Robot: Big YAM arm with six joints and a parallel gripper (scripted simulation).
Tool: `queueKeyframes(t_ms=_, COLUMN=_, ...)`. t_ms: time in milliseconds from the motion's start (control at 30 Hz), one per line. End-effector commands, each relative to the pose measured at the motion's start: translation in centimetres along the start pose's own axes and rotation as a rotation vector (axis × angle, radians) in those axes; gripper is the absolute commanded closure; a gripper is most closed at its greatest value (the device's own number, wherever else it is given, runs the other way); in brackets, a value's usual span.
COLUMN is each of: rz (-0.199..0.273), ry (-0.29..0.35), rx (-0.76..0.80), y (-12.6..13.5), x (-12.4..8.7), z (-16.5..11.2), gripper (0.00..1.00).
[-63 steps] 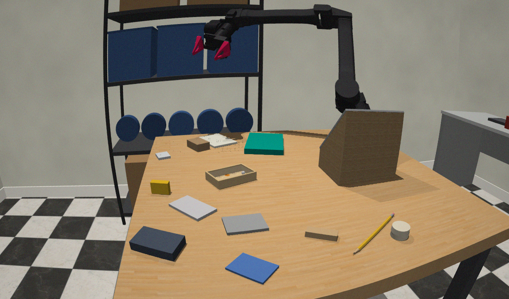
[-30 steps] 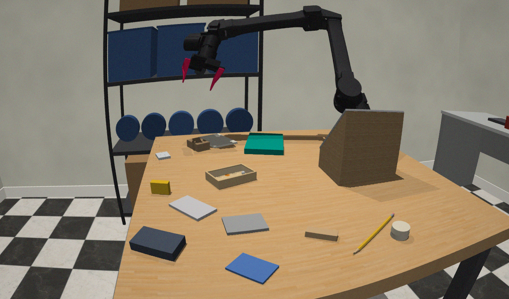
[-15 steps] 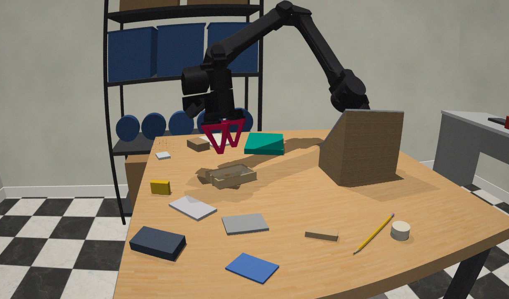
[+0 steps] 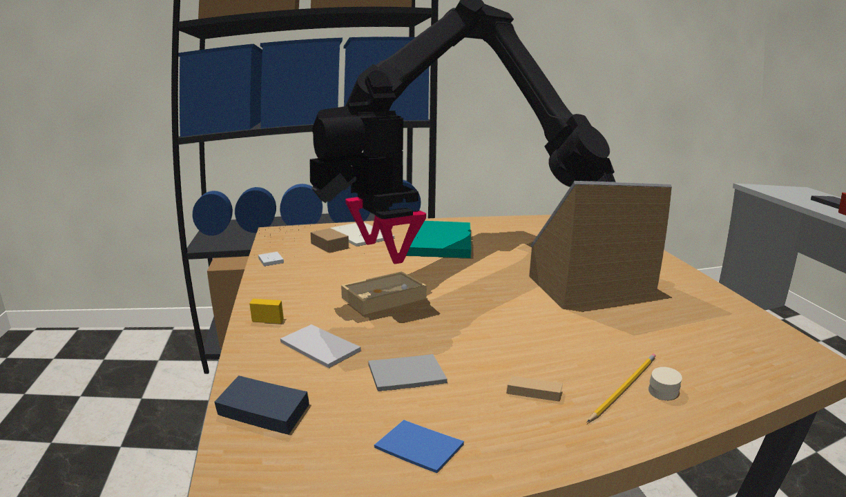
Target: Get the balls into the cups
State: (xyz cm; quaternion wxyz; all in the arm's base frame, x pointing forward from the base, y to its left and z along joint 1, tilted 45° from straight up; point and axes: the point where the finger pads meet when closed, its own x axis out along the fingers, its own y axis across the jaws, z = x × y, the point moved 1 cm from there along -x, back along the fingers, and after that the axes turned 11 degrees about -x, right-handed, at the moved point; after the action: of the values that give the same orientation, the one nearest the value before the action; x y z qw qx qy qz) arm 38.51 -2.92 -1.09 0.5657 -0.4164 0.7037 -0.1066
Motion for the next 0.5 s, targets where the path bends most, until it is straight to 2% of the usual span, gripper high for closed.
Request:
queueKeyframes(t_ms=0, rz=-0.018, ry=-0.034, rx=-0.119, y=0.39, x=-0.73, z=1.31, gripper=0.00)
queueKeyframes(t_ms=467, rz=-0.020, ry=-0.047, rx=-0.105, y=-0.07, x=-1.21, z=1.37, gripper=0.00)
